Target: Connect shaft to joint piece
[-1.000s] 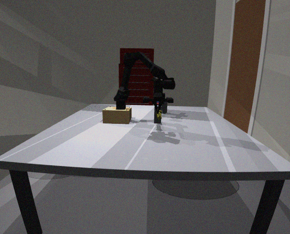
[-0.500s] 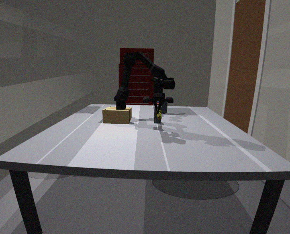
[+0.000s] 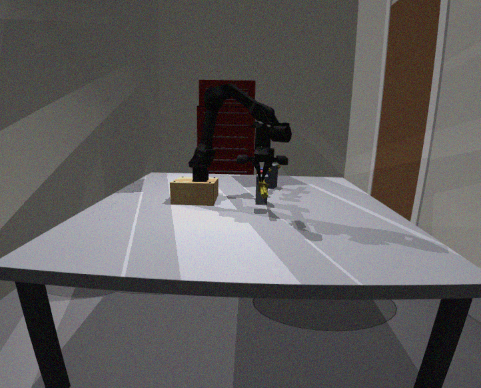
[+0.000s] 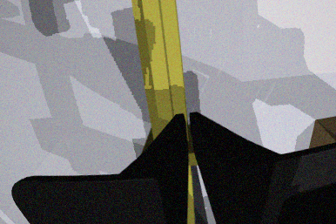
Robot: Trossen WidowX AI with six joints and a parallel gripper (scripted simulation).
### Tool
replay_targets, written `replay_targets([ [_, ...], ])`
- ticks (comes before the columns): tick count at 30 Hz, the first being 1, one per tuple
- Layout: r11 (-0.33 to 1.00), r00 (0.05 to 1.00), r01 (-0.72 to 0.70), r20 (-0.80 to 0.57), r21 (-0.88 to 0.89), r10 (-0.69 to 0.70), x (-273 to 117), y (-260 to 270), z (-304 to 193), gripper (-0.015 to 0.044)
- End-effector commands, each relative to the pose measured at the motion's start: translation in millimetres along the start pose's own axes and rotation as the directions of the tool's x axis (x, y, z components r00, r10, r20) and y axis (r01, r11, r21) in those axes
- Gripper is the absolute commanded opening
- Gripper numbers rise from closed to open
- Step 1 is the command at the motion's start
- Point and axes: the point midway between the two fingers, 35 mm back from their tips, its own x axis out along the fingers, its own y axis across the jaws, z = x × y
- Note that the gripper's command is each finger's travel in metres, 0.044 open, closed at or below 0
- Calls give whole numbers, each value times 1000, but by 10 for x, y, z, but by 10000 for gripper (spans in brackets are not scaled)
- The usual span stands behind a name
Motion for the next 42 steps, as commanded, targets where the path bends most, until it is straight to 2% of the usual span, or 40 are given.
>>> replay_targets([
  [1, 999, 1000, -3, -5, -52, 3, -57, 15, 0, 79],
  [8, 956, 1000, -4, -5, -292, 3, -203, 29, 11, 263],
  [15, 858, 1000, -5, -5, -514, 3, -351, 37, 18, 440],
  [29, 516, 1000, -6, -5, -857, 3, -649, 30, 15, 440],
  [42, 88, 1000, -5, -5, -996, 3, -925, -1, -5, 440],
])
